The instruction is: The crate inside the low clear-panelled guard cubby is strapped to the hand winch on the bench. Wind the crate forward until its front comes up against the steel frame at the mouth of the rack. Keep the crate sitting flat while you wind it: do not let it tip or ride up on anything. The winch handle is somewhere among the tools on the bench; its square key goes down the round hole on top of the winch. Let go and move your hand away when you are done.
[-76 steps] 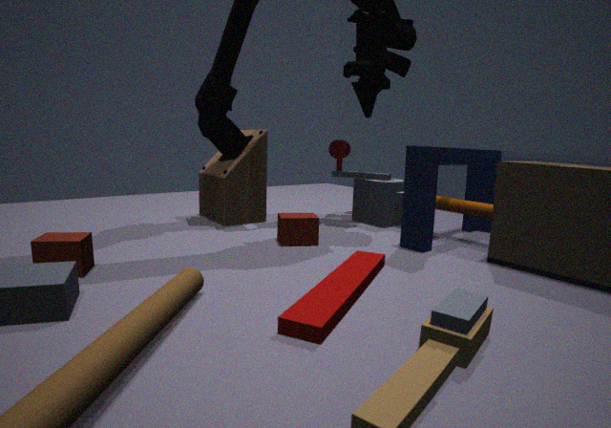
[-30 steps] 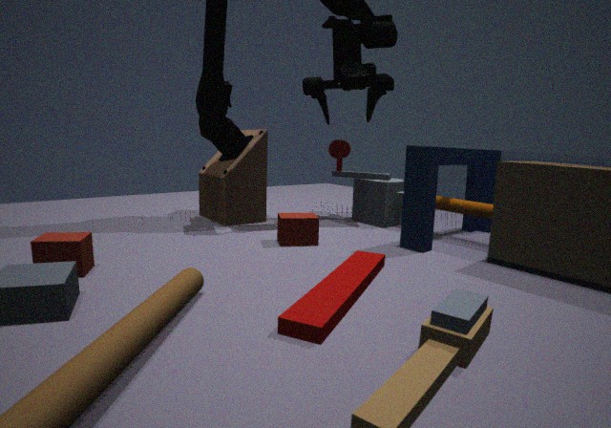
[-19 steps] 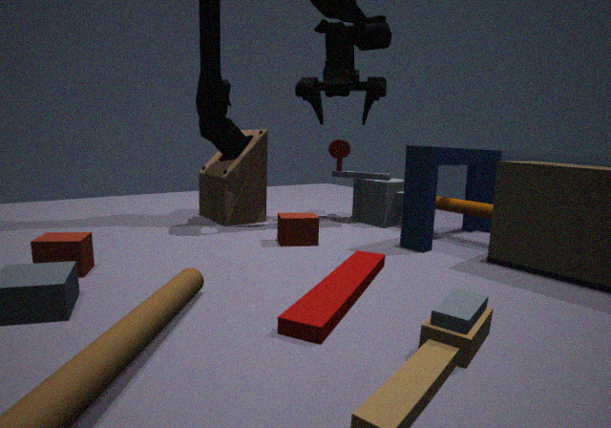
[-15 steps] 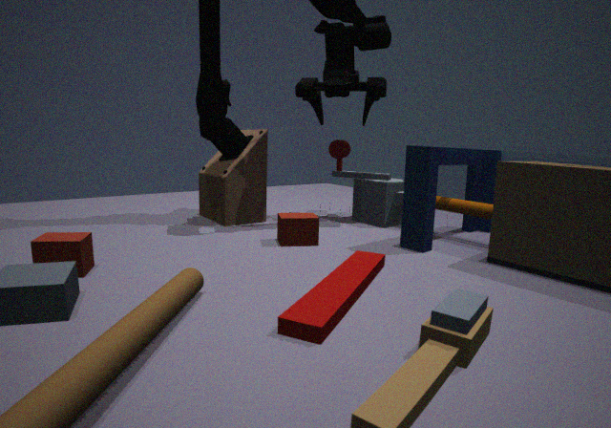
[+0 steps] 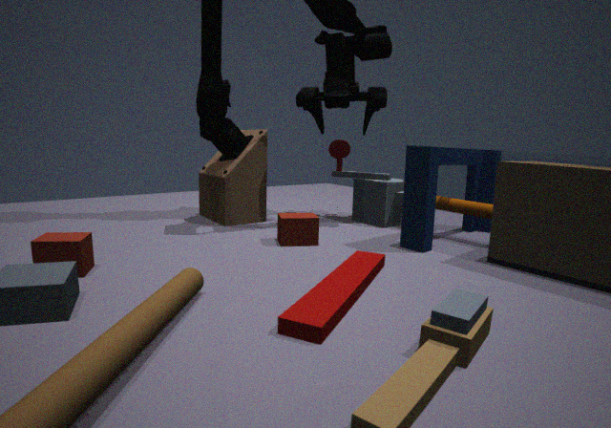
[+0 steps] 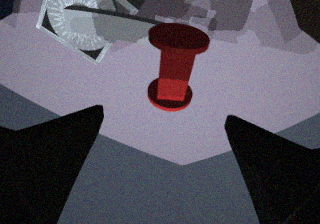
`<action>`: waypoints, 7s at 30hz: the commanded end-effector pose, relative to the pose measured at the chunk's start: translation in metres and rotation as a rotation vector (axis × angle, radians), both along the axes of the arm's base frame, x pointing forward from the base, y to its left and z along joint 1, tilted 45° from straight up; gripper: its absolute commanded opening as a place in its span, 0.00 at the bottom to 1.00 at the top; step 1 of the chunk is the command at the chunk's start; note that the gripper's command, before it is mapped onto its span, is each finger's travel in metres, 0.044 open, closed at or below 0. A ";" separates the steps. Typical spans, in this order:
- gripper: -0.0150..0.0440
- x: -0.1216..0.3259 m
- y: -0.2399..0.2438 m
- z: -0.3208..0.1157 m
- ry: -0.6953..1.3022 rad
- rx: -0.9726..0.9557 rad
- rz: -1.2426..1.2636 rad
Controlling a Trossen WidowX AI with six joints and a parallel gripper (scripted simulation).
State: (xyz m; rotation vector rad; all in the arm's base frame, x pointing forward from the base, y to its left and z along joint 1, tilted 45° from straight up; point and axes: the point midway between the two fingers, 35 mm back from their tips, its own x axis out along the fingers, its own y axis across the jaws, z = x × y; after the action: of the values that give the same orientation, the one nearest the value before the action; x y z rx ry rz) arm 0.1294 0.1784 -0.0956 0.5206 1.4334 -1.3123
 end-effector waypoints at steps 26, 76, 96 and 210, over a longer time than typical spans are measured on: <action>1.00 -0.008 -0.037 -0.034 0.003 -0.011 0.005; 0.25 -0.005 -0.045 -0.030 0.002 -0.012 0.005; 0.25 0.009 -0.062 -0.017 0.002 -0.014 0.005; 0.25 0.154 -0.081 -0.024 -0.005 -0.017 0.005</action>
State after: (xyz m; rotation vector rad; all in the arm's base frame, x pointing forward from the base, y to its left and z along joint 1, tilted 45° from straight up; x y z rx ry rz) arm 0.2711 0.0947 -0.1111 0.4901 1.4320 -1.3361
